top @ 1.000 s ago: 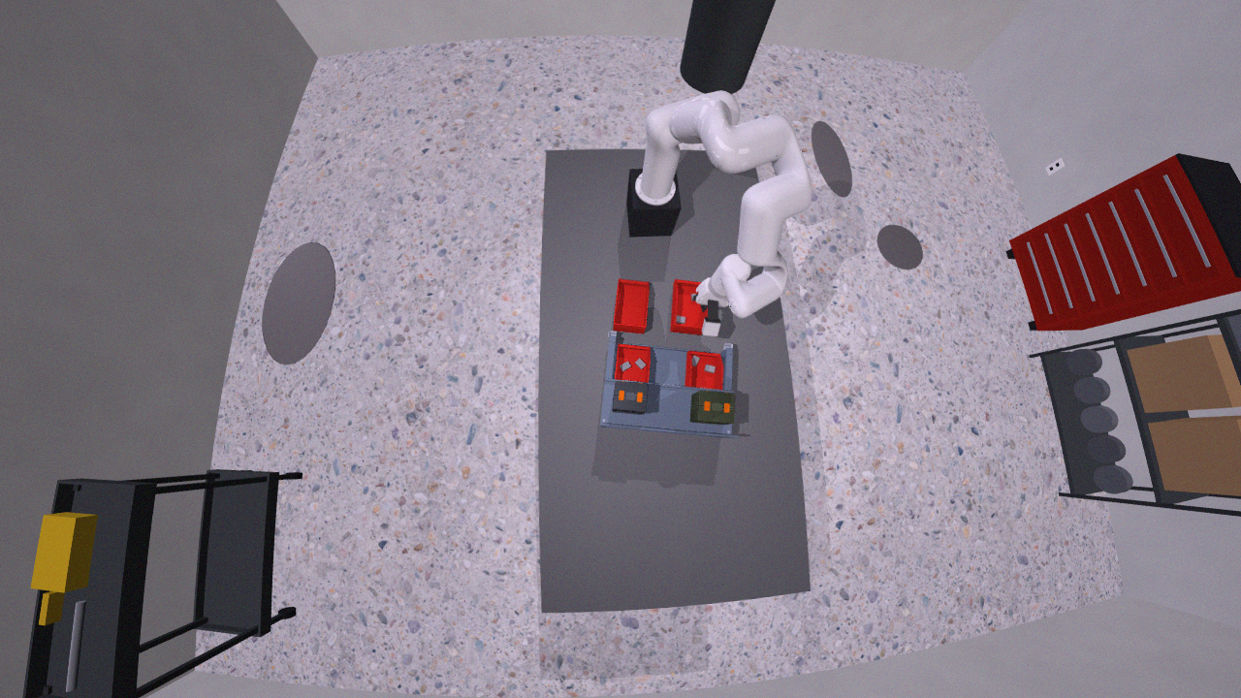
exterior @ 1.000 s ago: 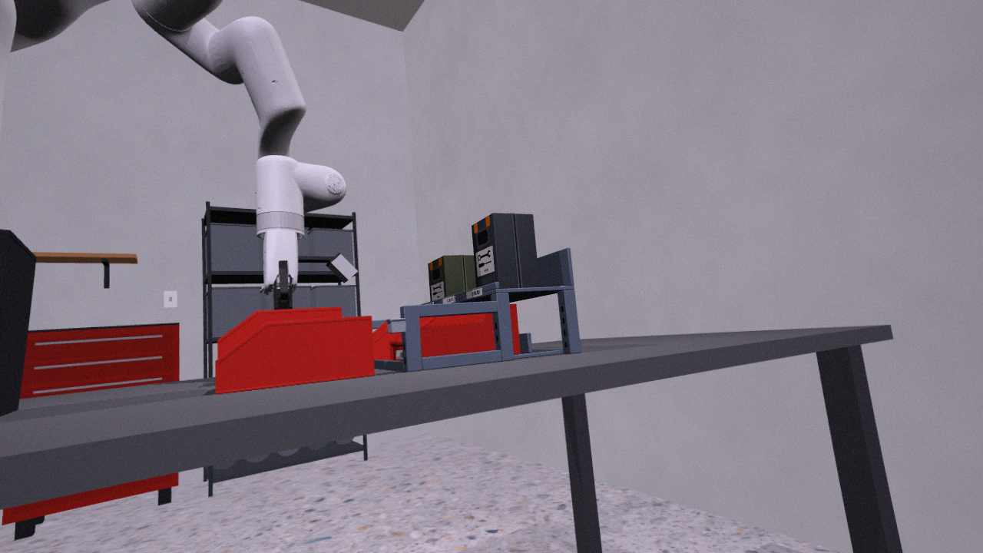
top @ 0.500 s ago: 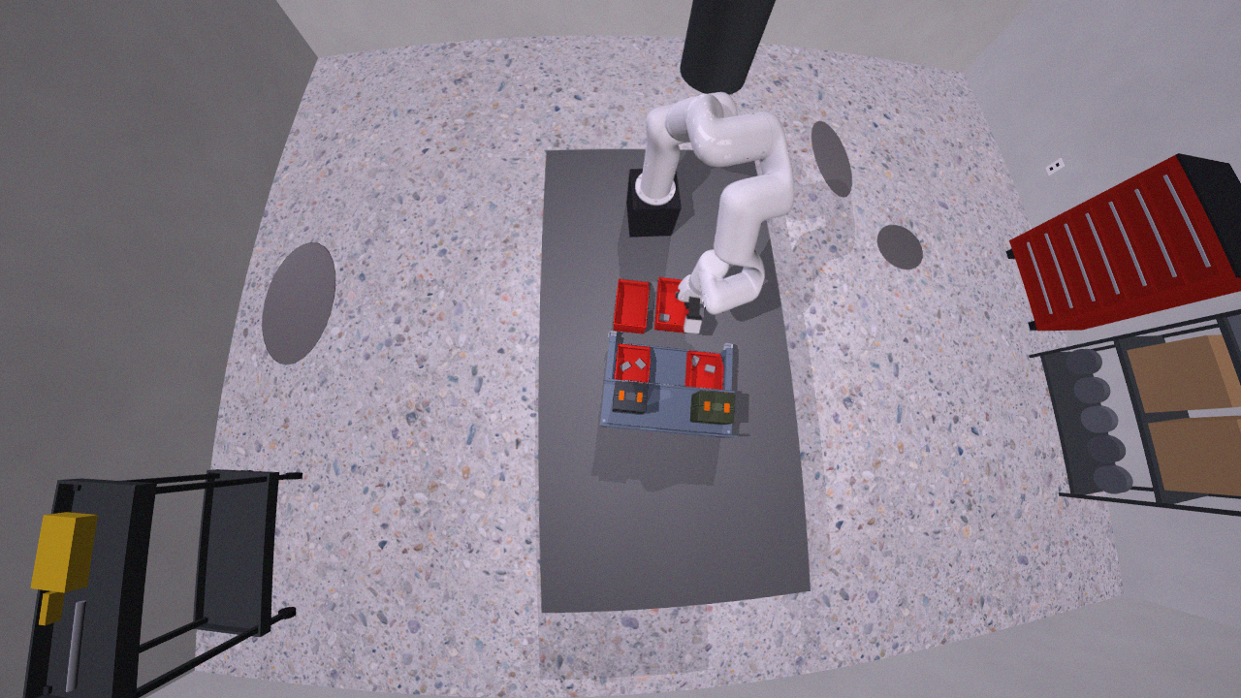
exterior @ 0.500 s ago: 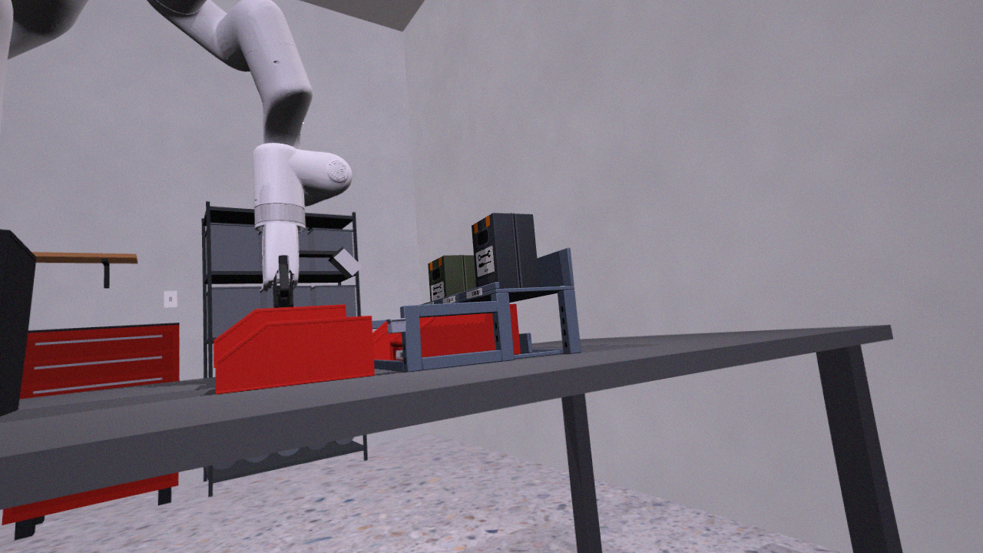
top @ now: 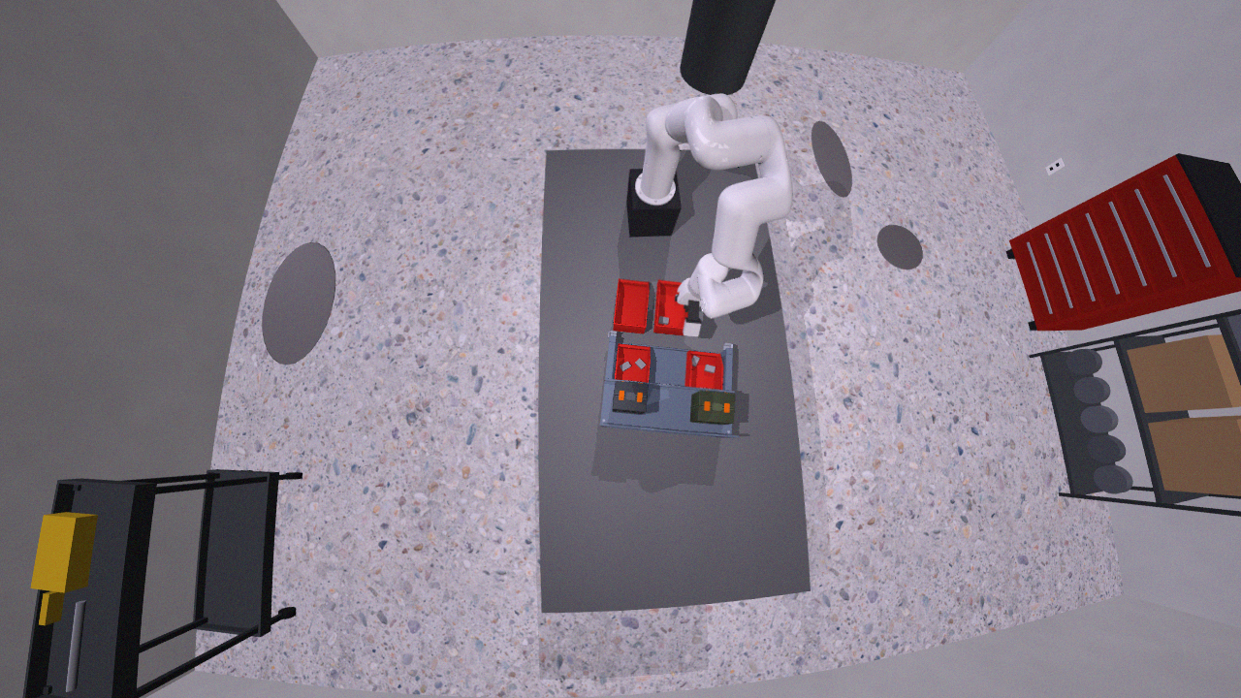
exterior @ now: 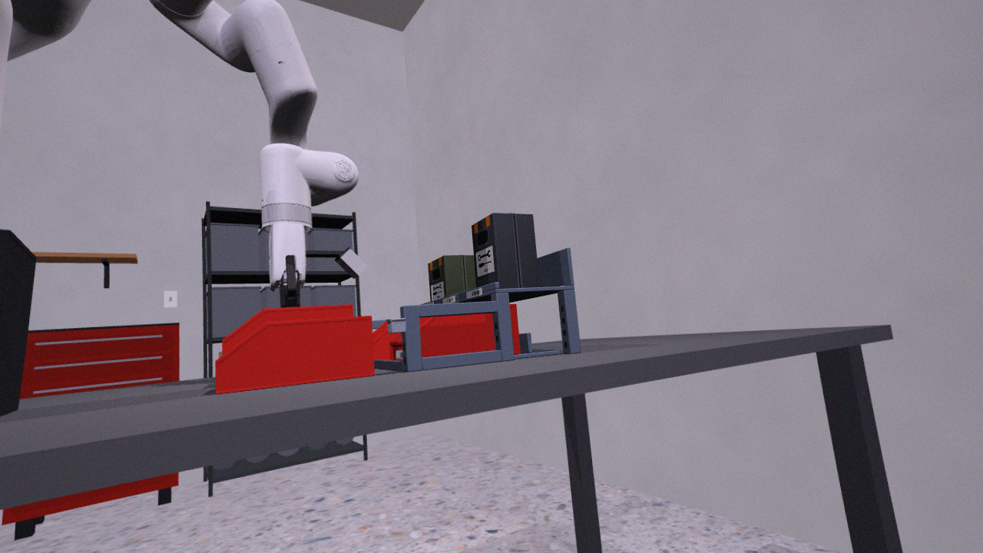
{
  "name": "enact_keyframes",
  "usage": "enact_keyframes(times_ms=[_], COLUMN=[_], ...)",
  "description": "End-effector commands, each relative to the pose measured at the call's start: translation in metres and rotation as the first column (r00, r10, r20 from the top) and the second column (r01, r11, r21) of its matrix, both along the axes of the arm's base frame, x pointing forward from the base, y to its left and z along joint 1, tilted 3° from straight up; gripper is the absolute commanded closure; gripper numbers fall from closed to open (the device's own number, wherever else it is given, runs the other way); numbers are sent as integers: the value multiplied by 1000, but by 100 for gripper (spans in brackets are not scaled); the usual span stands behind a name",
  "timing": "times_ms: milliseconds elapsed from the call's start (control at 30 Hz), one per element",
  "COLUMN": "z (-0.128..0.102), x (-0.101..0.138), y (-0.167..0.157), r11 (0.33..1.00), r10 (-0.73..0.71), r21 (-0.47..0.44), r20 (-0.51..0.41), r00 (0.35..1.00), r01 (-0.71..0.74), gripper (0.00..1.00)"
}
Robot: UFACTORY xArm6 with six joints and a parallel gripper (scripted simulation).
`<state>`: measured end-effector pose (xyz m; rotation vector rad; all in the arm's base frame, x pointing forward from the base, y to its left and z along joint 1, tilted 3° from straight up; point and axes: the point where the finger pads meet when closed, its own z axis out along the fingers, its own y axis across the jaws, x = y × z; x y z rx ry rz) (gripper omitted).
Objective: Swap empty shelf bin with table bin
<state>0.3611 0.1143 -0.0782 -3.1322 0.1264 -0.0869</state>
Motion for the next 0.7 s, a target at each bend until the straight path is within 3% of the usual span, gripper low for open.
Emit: enact_keyframes(times_ms=[0, 667], z=[2, 3], x=[23, 32], y=[-2, -3], r11=[1000, 1000], r10=[0, 0], r21=[2, 3], r20=[2, -17], r00=[1000, 1000], r01=[0, 0], gripper=[100, 100])
